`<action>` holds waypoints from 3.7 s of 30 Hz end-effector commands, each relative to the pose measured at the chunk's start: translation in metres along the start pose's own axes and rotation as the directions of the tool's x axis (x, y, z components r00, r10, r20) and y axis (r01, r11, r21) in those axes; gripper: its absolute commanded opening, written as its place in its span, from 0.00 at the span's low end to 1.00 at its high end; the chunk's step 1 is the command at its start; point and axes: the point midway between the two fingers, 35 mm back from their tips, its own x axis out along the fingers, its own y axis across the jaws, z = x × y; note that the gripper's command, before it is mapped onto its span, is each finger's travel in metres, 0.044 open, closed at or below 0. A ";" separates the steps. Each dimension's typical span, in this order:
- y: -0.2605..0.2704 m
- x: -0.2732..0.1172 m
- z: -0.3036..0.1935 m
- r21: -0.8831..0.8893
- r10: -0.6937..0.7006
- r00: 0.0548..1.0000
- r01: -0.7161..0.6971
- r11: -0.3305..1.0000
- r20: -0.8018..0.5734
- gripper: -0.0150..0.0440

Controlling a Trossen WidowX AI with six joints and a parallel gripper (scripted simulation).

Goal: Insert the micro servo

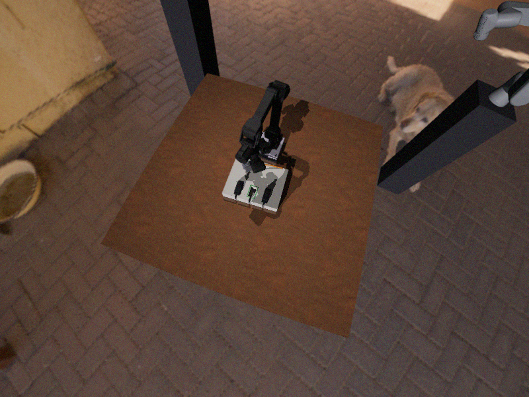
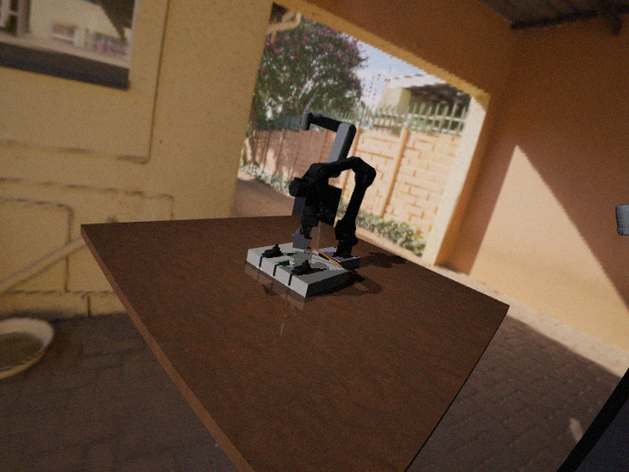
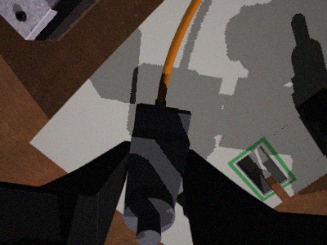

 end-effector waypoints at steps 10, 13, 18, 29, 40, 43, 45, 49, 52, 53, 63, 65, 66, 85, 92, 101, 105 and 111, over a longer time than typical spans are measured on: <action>-0.011 -0.004 -0.016 0.004 -0.008 1.000 0.008 1.000 -0.014 0.25; -0.017 -0.004 -0.024 0.004 -0.008 1.000 0.008 1.000 -0.015 0.25; -0.022 -0.004 -0.020 0.004 -0.009 1.000 0.009 1.000 -0.014 0.25; -0.046 -0.003 0.010 0.004 -0.011 1.000 0.011 1.000 -0.011 0.25; -0.046 -0.004 0.011 0.257 -0.011 1.000 0.014 0.966 -0.011 0.25; -0.046 -0.004 0.011 0.355 -0.011 1.000 0.015 0.935 -0.011 0.25; -0.046 -0.004 0.011 0.418 -0.011 1.000 0.015 0.908 -0.011 0.25; -0.046 -0.004 0.011 0.539 -0.011 1.000 0.016 0.842 -0.011 0.25; -0.046 -0.004 0.011 0.623 -0.012 1.000 0.016 0.782 -0.011 0.25; -0.046 -0.004 0.011 0.650 -0.012 1.000 0.016 0.760 -0.011 0.25; -0.046 -0.004 0.011 0.868 -0.012 1.000 0.015 0.496 -0.011 0.25; -0.046 -0.004 0.011 0.901 -0.012 1.000 0.015 0.435 -0.011 0.25; -0.046 -0.004 0.011 0.915 -0.012 1.000 0.015 0.403 -0.011 0.25; -0.046 -0.004 0.011 0.971 -0.012 1.000 0.008 -0.238 -0.011 0.25; -0.046 -0.004 0.011 0.886 -0.012 1.000 0.005 -0.463 -0.011 0.25; -0.046 -0.004 0.011 0.784 -0.012 1.000 0.002 -0.621 -0.011 0.25; -0.049 -0.004 0.008 0.784 -0.012 1.000 0.002 -0.621 -0.011 0.25; -0.067 -0.005 -0.006 0.784 -0.014 1.000 0.002 -0.621 -0.013 0.25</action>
